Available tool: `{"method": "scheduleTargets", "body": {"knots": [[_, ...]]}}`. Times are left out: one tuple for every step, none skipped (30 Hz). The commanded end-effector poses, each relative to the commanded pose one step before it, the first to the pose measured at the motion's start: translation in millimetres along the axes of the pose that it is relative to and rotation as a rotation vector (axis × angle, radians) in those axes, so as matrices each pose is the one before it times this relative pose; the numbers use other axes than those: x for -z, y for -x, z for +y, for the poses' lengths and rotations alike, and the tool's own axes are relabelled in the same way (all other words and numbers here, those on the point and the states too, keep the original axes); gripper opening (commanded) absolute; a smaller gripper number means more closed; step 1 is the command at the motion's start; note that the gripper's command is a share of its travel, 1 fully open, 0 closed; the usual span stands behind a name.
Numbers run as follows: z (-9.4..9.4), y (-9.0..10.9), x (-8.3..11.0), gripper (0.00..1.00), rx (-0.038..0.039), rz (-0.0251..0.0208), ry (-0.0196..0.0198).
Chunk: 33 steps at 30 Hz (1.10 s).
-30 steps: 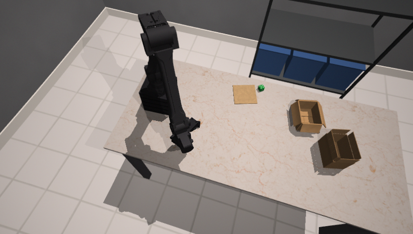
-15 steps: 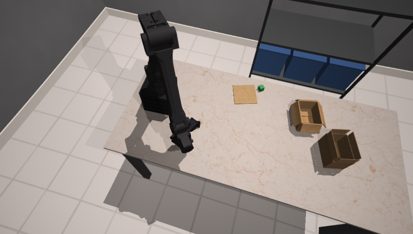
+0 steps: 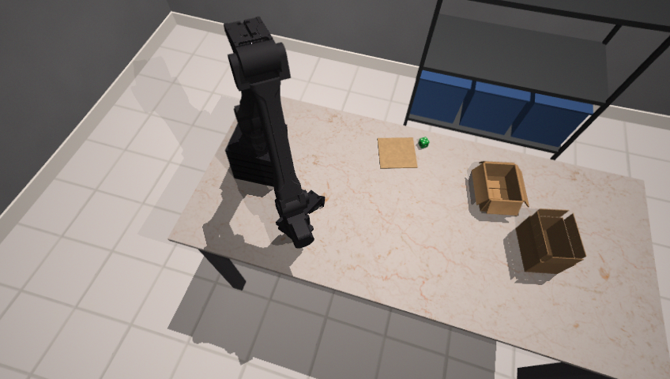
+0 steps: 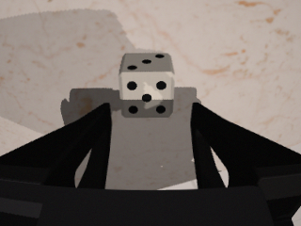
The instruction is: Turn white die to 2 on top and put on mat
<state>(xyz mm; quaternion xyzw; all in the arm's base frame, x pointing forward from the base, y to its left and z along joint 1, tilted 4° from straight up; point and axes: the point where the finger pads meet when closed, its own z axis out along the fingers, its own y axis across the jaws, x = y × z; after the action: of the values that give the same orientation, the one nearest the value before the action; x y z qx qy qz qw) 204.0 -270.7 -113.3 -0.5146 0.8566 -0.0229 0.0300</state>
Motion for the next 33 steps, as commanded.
{"method": "scheduleTargets", "body": {"knots": [[3.78, 7.00, -7.20, 0.45, 0.00603, -0.00477, 0.01450], [0.00, 0.00, 0.00, 0.45, 0.00000, 0.00000, 0.00000], [0.00, 0.00, 0.00, 0.45, 0.00000, 0.00000, 0.00000], [0.00, 0.00, 0.00, 0.45, 0.00000, 0.00000, 0.00000], [0.00, 0.00, 0.00, 0.45, 0.00000, 0.00000, 0.00000], [0.00, 0.00, 0.00, 0.45, 0.00000, 0.00000, 0.00000], [0.00, 0.00, 0.00, 0.45, 0.00000, 0.00000, 0.00000], [0.00, 0.00, 0.00, 0.45, 0.00000, 0.00000, 0.00000], [0.00, 0.00, 0.00, 0.45, 0.00000, 0.00000, 0.00000], [0.00, 0.00, 0.00, 0.45, 0.00000, 0.00000, 0.00000], [0.00, 0.00, 0.00, 0.45, 0.00000, 0.00000, 0.00000], [0.00, 0.00, 0.00, 0.45, 0.00000, 0.00000, 0.00000], [0.00, 0.00, 0.00, 0.45, 0.00000, 0.00000, 0.00000], [0.00, 0.00, 0.00, 0.45, 0.00000, 0.00000, 0.00000], [0.00, 0.00, 0.00, 0.45, 0.00000, 0.00000, 0.00000], [0.00, 0.00, 0.00, 0.45, 0.00000, 0.00000, 0.00000], [0.00, 0.00, 0.00, 0.45, 0.00000, 0.00000, 0.00000], [-0.01, 0.00, 0.00, 0.45, -0.00004, 0.00002, -0.00005], [-0.04, 0.01, 0.00, 0.45, -0.00022, 0.00015, -0.00030], [-0.08, 0.01, 0.00, 0.45, -0.00037, 0.00035, -0.00070], [-0.12, 0.03, 0.00, 0.45, -0.00039, 0.00053, -0.00106], [0.20, 0.22, 0.00, 0.45, -0.00041, 0.00002, 0.00001], [0.25, 0.27, 0.00, 0.45, -0.00034, 0.00002, 0.00001], [0.28, 0.30, 0.01, 0.45, -0.00026, 0.00002, 0.00001], [0.29, 0.31, 0.01, 0.45, -0.00012, 0.00002, 0.00001], [0.28, 0.30, 0.01, 0.45, 0.00008, 0.00002, 0.00001], [0.25, 0.27, 0.01, 0.45, 0.00022, 0.00002, 0.00001], [0.20, 0.22, 0.00, 0.45, 0.00049, 0.00002, 0.00001], [0.67, 0.41, 0.00, 0.45, 0.00028, -0.00101, 0.00214], [0.00, 0.00, 0.00, 0.45, 0.00000, 0.00000, 0.00000], [0.00, 0.00, 0.00, 0.45, 0.00000, 0.00000, 0.00000], [0.14, 0.12, 0.00, 0.45, 0.00128, -0.00010, 0.00022], [-0.06, 0.00, 0.03, 0.45, -0.00014, 0.00019, -0.00039]]}}
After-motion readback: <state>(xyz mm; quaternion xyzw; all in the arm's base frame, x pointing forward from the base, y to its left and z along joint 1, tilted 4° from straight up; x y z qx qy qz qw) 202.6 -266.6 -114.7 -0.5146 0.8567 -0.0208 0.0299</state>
